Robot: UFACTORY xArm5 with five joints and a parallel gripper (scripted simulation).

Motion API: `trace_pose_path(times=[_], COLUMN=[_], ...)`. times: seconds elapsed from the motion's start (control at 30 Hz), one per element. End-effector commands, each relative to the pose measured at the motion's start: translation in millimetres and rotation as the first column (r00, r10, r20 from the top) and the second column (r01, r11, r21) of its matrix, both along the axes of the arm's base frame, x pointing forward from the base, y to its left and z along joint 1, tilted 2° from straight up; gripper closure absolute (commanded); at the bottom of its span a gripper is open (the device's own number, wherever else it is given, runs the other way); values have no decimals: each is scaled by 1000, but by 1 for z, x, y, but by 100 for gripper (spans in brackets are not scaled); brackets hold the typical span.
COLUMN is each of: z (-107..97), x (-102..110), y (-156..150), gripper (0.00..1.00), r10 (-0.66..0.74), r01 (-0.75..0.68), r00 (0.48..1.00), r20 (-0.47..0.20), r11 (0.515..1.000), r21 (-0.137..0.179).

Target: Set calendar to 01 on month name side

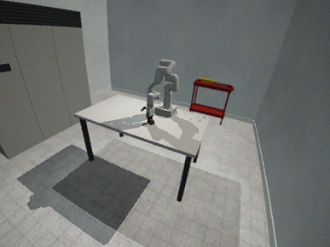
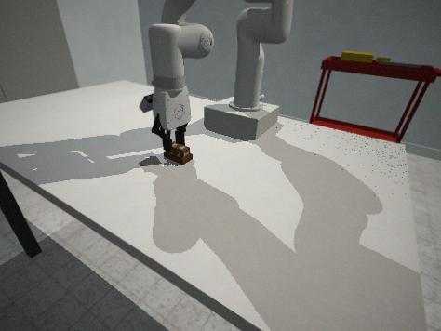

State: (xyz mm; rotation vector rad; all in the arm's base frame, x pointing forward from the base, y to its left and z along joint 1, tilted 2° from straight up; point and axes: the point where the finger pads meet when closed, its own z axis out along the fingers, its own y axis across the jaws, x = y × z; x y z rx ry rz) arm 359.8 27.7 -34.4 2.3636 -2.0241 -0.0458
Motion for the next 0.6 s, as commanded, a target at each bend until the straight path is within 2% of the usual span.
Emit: trace_pose_path(times=[0.0,0.4,0.57], z=[7,67,77], x=[2,4,4], y=[1,2,2], gripper=[53,53,53], r10=[0,0,0], r01=[0,0,0], r00=[1000,1000,1000], r20=[4,4,4], r11=[1000,1000,1000], r21=[0,0,0])
